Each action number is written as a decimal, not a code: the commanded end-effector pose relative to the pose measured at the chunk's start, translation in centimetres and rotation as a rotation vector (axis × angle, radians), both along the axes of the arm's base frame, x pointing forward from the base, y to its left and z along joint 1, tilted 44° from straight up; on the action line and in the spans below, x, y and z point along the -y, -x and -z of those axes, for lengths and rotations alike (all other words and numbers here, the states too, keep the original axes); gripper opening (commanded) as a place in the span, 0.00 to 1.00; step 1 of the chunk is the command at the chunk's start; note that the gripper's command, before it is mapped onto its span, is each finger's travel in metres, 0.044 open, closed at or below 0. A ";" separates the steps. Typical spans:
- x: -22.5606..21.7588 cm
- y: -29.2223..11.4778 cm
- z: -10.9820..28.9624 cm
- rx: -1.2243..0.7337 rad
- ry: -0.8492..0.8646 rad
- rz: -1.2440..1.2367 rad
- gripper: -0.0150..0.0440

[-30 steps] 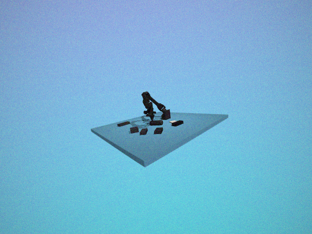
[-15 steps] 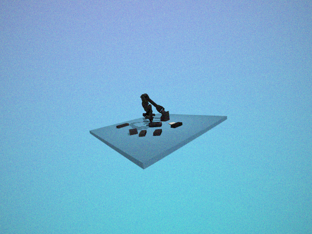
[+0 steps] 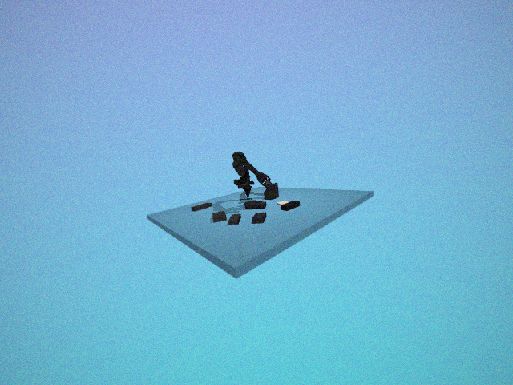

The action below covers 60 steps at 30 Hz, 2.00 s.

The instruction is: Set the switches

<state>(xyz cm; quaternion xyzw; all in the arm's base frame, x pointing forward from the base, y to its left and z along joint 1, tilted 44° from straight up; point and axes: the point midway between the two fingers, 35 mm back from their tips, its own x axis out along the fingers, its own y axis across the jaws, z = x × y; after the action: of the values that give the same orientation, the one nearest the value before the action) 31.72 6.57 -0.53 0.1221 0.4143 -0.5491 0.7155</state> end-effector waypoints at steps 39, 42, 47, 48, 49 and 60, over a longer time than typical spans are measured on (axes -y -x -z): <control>-3.6 1.5 3.1 -0.009 -0.002 0.010 0.25; -3.1 2.1 3.3 -0.009 -0.002 0.010 0.25; -1.0 4.2 3.8 -0.010 -0.001 0.010 0.25; -0.6 4.7 3.9 -0.011 -0.001 0.010 0.25; -0.3 5.1 3.9 -0.011 0.000 0.010 0.25; -0.2 5.3 4.0 -0.011 -0.003 0.014 0.25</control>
<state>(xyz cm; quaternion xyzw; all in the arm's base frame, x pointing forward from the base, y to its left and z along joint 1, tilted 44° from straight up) 26.42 6.73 -4.57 0.1236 0.4181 -0.5542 0.7090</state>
